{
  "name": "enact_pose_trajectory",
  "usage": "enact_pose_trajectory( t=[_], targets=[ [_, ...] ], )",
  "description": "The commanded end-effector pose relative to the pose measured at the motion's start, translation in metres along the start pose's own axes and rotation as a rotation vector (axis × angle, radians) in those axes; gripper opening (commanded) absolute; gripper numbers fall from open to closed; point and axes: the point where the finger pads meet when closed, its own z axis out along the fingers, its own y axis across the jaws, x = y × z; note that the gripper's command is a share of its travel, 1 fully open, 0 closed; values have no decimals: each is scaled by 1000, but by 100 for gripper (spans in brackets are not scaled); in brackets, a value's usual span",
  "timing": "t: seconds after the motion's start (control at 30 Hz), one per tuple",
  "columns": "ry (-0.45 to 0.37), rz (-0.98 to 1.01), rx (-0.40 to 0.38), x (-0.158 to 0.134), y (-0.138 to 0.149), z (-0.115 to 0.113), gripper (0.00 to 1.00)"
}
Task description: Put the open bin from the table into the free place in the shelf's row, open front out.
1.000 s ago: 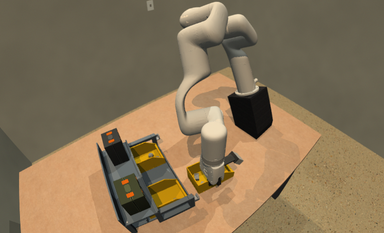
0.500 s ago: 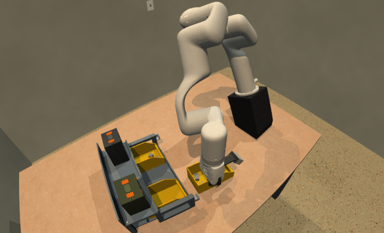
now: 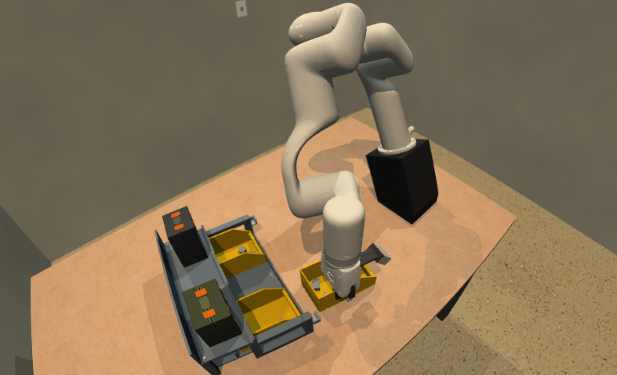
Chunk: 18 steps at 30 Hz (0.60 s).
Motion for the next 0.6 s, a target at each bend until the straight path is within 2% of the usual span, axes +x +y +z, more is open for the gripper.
enact_pose_trajectory(
  t=[0.0,0.57],
  targets=[
    [-3,1,-3,-1,1,-2,0],
    [-3,1,-3,-1,1,-12,0]
  ],
)
